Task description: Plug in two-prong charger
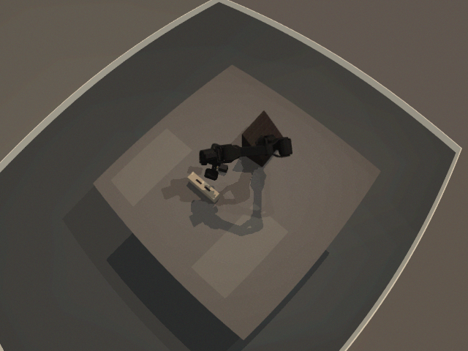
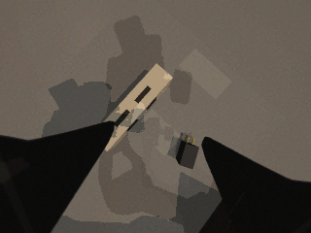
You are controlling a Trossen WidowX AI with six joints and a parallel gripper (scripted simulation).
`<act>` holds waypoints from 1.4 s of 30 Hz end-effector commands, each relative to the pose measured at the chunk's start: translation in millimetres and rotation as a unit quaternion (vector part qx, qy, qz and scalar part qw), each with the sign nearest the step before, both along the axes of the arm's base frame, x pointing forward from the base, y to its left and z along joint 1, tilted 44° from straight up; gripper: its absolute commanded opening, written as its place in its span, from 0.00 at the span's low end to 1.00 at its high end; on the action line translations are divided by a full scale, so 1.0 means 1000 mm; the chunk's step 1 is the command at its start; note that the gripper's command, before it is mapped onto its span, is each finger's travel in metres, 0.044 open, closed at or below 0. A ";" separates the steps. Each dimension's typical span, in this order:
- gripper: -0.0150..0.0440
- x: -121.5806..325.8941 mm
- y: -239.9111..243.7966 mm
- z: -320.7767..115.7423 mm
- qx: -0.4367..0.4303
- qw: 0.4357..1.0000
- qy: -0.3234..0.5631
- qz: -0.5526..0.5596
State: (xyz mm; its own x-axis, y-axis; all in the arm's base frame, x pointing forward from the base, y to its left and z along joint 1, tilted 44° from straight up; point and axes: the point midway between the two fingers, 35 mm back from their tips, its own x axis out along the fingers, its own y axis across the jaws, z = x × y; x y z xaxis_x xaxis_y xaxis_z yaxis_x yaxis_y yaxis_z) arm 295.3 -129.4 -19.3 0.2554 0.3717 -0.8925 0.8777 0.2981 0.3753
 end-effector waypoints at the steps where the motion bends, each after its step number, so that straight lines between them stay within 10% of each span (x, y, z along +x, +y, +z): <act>1: 1.00 -0.012 0.009 -0.017 0.034 0.999 0.024 0.013; 42: 1.00 -0.085 0.072 -0.086 0.214 0.968 0.127 0.042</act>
State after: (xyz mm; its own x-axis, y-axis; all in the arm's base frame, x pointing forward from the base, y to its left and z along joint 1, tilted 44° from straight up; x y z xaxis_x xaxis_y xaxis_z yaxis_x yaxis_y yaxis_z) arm 211.7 -65.0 -101.1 0.0047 0.7248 -0.6890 0.9347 0.2418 0.2607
